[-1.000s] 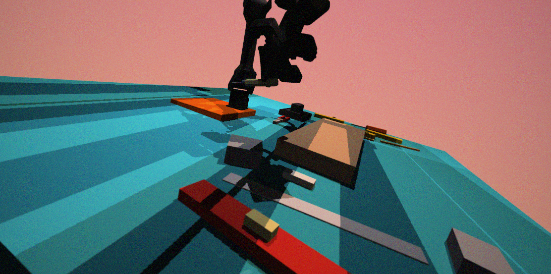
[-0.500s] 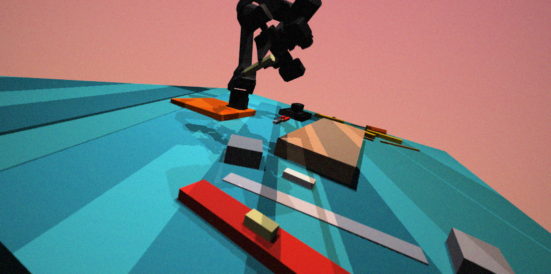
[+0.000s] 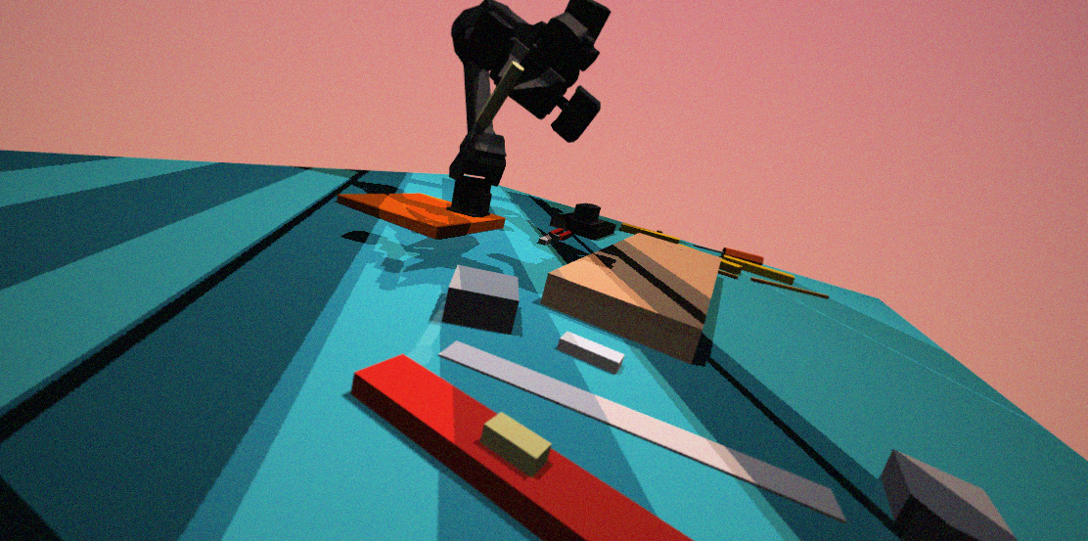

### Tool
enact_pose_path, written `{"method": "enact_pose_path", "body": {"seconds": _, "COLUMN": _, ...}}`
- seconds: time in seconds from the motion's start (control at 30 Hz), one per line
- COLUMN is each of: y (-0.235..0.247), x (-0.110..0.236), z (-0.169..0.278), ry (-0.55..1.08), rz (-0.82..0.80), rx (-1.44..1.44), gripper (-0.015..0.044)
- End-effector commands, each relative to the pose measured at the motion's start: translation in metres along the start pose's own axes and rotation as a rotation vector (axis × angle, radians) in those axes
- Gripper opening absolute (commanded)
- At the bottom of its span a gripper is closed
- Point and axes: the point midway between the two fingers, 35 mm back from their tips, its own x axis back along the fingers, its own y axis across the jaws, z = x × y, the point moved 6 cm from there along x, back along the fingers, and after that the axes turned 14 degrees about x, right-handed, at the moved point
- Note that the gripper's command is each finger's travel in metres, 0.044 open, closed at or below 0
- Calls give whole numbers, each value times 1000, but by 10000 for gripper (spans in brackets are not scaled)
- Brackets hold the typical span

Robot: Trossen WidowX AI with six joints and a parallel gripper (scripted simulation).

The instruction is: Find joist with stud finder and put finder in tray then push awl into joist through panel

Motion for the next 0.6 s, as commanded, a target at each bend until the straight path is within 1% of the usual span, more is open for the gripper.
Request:
{"method": "enact_pose_path", "body": {"seconds": 0.0, "y": -9, "x": 9, "z": 6, "ry": -49, "rz": 71, "rx": -142, "gripper": 0}}
{"method": "enact_pose_path", "body": {"seconds": 0.17, "y": -16, "x": 19, "z": 17, "ry": -100, "rz": 142, "rx": -304, "gripper": 0}}
{"method": "enact_pose_path", "body": {"seconds": 0.2, "y": -9, "x": 12, "z": 11, "ry": -65, "rz": 90, "rx": -189, "gripper": 0}}
{"method": "enact_pose_path", "body": {"seconds": 0.57, "y": 42, "x": 34, "z": -8, "ry": -223, "rz": -132, "rx": -190, "gripper": 0}}
